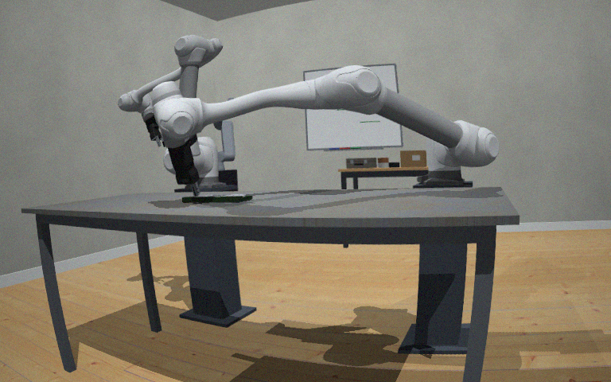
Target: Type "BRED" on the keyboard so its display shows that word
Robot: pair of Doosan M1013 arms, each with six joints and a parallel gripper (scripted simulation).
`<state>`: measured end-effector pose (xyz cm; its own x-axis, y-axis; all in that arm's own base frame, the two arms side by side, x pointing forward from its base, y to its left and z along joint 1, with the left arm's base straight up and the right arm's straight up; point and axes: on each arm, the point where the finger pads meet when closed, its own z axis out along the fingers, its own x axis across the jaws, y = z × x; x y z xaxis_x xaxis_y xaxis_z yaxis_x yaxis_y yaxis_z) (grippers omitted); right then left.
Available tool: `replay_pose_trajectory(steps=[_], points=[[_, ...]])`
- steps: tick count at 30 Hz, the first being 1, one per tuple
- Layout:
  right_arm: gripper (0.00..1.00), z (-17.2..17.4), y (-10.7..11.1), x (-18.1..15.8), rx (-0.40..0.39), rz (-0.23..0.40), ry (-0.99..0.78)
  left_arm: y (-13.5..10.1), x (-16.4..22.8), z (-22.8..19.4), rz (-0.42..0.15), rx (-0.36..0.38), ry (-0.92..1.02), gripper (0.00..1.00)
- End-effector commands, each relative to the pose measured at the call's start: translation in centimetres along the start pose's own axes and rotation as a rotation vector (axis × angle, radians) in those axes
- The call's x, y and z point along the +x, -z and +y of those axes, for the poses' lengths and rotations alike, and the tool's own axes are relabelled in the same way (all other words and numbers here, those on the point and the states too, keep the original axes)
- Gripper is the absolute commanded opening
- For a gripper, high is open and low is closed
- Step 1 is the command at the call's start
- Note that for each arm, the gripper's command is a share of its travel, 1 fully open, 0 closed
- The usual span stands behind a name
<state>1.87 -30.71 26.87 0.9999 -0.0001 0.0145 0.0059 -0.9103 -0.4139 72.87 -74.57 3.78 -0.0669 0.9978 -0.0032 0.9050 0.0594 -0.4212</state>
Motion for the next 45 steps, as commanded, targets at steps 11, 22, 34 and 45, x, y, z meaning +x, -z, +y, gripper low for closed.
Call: replay_pose_trajectory(steps=[11,22,34,45], points=[[1.0,-0.4,-0.2,0.0,0.009,0.007,0.004,-0.4,0.4,0.5,0.003,-0.001,0.001,0.0],[1.0,-0.4,-0.2,0.0,0.009,0.007,0.004,-0.5,0.4,0.5,0.003,-0.002,0.001,0.0],[1.0,-0.4,-0.2,0.0,0.009,0.007,0.004,1.2,0.3,-0.3,0.001,-0.002,0.005,0.0],[1.0,-0.4,-0.2,0.0,0.009,0.007,0.004,1.1,1.7,-0.2,0.001,-0.006,0.0,0.0]])
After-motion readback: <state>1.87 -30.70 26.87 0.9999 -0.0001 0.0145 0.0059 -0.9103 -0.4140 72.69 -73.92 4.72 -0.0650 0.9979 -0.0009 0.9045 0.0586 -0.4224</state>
